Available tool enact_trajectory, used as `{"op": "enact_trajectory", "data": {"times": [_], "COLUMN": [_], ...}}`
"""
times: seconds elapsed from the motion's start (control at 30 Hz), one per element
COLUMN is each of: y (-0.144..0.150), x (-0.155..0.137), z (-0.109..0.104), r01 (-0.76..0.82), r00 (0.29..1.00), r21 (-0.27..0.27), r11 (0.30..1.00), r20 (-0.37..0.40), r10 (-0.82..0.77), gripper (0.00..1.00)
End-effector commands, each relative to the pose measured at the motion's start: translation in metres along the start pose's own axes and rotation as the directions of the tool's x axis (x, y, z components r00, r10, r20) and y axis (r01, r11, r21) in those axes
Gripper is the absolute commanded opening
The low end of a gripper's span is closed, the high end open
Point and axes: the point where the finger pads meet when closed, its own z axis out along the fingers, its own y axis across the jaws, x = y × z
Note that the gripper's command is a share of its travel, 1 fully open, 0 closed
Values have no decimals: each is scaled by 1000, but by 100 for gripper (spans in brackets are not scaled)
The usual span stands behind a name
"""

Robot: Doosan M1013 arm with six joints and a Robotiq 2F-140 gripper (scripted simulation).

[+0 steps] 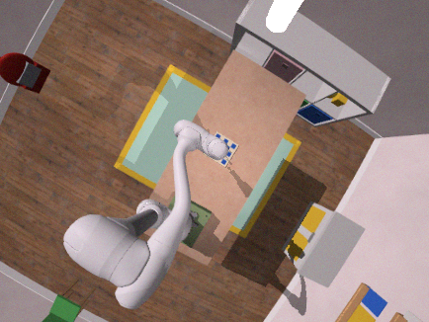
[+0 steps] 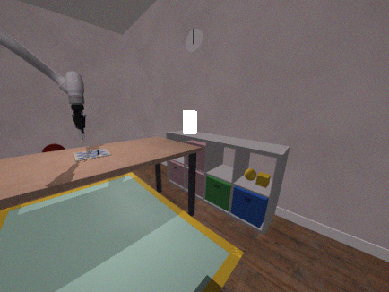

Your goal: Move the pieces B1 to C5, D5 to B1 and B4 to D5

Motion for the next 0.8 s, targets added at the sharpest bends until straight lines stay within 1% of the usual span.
{"op": "enact_trajectory", "data": {"times": [0.0, 0.23, 0.3, 0.33, 0.4, 0.47, 0.53, 0.6, 0.77], "y": [0, 0, -1, -2, -2, -2, -2, -2, -2], "x": [0, -1, -14, -28, -60, -60, -83, -88, -88], "z": [-1, -1, -1, -2, -2, -2, -1, -1, -1], "r01": [0, -4, -76, -148, -314, -314, -427, -452, -452], "r00": [1000, 1000, 997, 989, 949, 949, 904, 892, 892], "r21": [0, 0, 0, 0, 0, 0, 0, 0, 0], "r11": [1000, 1000, 997, 989, 949, 949, 904, 892, 892], "r20": [0, 0, 0, 0, 0, 0, 0, 0, 0], "r10": [0, 4, 76, 148, 314, 314, 427, 452, 452], "gripper": [0, 0, 0, 0, 0, 0, 0, 0, 0]}}
